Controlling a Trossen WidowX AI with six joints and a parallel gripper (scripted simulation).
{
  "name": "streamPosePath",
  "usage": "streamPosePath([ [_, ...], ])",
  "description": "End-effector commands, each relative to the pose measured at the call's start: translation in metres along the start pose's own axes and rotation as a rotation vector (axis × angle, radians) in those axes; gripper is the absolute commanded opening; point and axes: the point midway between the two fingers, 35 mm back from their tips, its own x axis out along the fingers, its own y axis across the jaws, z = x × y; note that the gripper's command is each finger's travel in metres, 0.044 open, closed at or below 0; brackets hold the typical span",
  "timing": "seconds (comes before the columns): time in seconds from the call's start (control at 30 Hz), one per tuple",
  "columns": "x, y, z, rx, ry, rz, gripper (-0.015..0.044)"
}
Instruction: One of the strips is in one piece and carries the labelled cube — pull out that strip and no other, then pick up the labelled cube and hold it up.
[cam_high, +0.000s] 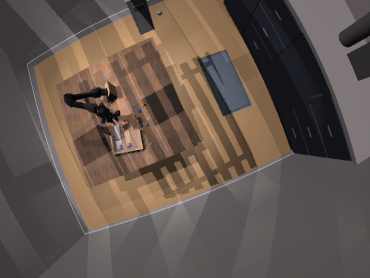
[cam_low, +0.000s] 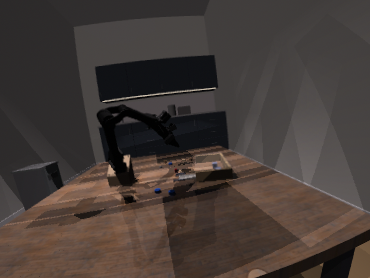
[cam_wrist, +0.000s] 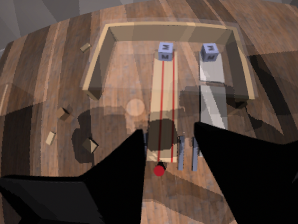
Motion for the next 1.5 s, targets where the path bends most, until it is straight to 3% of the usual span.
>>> streamPosePath([
  [0.0,0.027,0.005,-0.003,0.035,0.172,-0.006,0.0085],
  [0.1,0.045,0.007,-0.007,0.068,0.301,-0.02,0.0006],
  [0.4,0.085,0.002,-0.031,0.166,0.667,-0.113,0.0],
  [1.47,0.118,-0.001,-0.058,0.168,0.673,-0.116,0.0],
])
